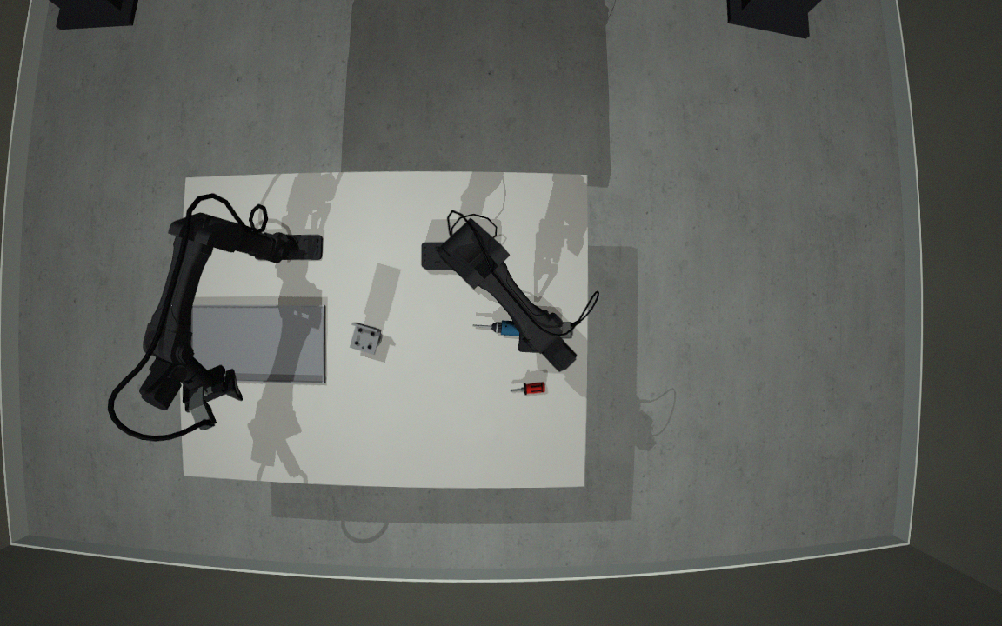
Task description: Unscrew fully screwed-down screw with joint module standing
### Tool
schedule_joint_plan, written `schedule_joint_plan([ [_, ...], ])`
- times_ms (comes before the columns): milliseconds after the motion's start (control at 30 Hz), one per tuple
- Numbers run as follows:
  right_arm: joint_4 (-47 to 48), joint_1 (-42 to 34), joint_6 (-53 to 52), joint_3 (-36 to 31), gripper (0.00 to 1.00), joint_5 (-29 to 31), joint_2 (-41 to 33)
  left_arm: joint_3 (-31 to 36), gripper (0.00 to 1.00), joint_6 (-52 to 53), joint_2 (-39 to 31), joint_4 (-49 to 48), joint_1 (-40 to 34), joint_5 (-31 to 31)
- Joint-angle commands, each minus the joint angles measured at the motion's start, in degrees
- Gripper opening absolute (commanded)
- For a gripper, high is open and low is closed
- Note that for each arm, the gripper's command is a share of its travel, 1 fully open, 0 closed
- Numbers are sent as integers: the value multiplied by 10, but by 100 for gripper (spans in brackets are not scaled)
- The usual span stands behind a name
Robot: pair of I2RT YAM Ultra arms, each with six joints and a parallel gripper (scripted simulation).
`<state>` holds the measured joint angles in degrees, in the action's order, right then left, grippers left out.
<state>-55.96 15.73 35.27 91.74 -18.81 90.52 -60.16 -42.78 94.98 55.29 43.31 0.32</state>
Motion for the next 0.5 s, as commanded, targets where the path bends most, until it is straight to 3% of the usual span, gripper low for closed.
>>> schedule_joint_plan([
  [0,20,-10,32,15,86,-43,-21,9,65,-4,-16,6,-8,2],
  [100,20,-9,32,16,86,-44,-20,9,65,-4,-16,6,-8,2],
  [467,34,-51,121,-92,86,-163,-32,9,65,-4,-16,6,-8,2],
])
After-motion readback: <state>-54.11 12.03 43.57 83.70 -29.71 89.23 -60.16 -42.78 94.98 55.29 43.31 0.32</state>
